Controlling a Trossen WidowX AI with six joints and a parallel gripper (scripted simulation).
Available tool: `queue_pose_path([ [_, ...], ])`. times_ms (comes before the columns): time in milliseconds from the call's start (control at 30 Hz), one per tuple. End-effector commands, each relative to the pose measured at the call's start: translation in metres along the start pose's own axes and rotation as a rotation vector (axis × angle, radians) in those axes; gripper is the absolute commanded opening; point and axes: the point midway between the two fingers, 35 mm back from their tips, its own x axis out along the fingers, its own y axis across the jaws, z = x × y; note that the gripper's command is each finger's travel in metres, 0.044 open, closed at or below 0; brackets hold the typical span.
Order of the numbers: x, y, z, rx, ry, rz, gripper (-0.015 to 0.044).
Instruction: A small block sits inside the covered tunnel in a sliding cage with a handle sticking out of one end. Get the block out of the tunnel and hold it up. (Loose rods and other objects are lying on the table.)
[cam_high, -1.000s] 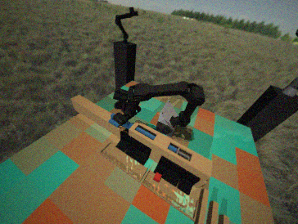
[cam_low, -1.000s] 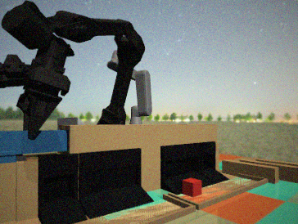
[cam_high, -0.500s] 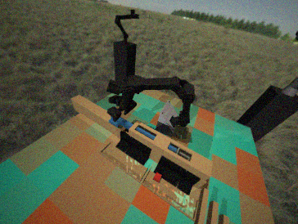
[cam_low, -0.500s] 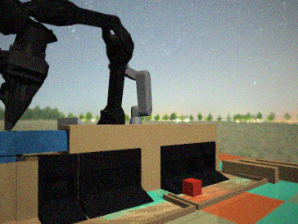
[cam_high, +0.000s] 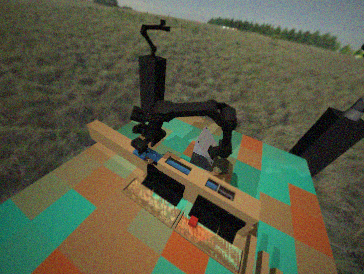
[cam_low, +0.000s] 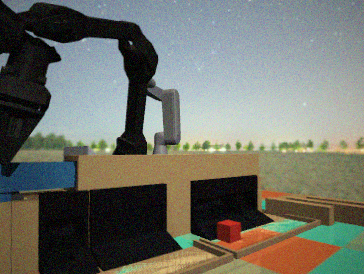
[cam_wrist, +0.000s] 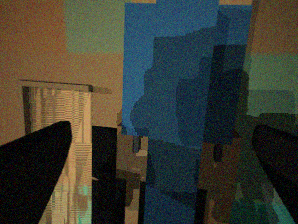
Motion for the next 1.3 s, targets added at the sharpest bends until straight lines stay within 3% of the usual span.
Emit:
queue_pose_path([
  [0,0.011,-0.003,-0.002,0.008,0.009,-0.003,0.044],
  [333,0.024,-0.005,-0.006,0.008,0.01,-0.003,0.044],
  [533,0.017,-0.004,-0.004,0.0,0.002,-0.001,0.0282],
  [1267,0.017,-0.004,-0.004,0.0,0.002,-0.001,0.0136],
])
